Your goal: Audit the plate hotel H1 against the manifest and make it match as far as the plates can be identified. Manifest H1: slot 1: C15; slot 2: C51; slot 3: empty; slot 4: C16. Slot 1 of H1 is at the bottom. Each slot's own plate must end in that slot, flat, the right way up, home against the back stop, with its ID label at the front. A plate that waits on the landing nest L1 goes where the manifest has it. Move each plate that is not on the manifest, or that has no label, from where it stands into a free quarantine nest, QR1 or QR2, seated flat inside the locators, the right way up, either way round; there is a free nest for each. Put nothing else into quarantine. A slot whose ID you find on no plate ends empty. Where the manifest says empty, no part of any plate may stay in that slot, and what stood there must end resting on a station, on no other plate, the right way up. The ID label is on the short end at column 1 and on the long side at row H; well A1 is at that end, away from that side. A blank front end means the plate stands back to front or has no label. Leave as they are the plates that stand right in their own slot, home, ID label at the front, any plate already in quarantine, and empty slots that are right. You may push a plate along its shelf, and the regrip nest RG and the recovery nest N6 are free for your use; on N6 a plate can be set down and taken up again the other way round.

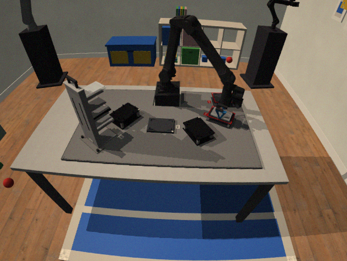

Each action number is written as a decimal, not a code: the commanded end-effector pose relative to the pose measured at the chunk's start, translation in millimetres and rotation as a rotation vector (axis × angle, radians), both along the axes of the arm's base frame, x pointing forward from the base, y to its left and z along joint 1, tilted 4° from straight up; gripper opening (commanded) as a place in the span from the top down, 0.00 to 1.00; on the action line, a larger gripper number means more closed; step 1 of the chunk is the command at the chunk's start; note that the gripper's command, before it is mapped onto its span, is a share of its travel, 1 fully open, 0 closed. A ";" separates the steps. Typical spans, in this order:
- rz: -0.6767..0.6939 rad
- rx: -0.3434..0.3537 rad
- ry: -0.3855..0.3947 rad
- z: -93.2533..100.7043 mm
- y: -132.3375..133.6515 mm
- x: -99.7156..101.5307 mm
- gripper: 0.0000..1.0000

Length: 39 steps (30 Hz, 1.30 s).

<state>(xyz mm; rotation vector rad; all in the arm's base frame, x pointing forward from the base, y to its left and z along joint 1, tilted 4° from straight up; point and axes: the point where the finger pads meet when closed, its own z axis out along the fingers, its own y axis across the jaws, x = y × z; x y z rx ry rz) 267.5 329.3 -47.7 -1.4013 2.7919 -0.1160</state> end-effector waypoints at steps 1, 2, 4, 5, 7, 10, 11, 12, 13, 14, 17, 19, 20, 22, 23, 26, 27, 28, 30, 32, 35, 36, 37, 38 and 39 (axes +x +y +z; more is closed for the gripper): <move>0.001 0.029 -0.023 10.2 11.7 9.6 0.00; 0.001 0.029 -0.023 10.2 11.7 9.6 0.00; 0.001 0.029 -0.023 10.2 11.7 9.6 0.00; 0.001 0.029 -0.023 10.2 11.7 9.6 0.00; 0.001 0.029 -0.023 10.2 11.7 9.6 0.00; 0.001 0.029 -0.023 10.2 11.7 9.6 0.00; 0.001 0.029 -0.023 10.2 11.7 9.6 0.00; 0.001 0.029 -0.023 10.2 11.7 9.6 0.00; 0.001 0.036 -0.029 22.2 11.2 12.4 0.00; 0.001 0.049 -0.039 30.3 18.5 16.5 0.00; 0.001 0.054 -0.042 42.3 22.9 14.9 0.00; 0.002 0.055 -0.043 49.4 24.6 12.9 0.00; 0.002 0.056 -0.043 52.9 25.4 11.9 0.00; 0.003 0.056 -0.043 60.0 26.3 10.8 0.00; 0.003 0.057 -0.043 63.5 26.4 10.5 0.00; 0.003 0.057 -0.043 67.1 26.3 10.7 0.00; -0.005 0.043 -0.033 63.1 22.1 12.8 0.00; -0.005 0.056 -0.043 73.4 24.0 13.3 0.00; -0.002 0.051 -0.039 78.3 22.3 8.8 0.00; 0.002 0.059 -0.044 88.2 27.1 9.4 0.00; 0.004 0.059 -0.045 97.7 27.8 8.4 0.00; 0.002 0.059 -0.045 97.7 26.7 9.7 0.00; -0.001 0.059 -0.045 97.7 25.7 11.0 0.00; 0.002 0.060 -0.045 100.5 29.0 7.8 0.00; 0.002 0.060 -0.045 103.3 29.1 7.6 0.00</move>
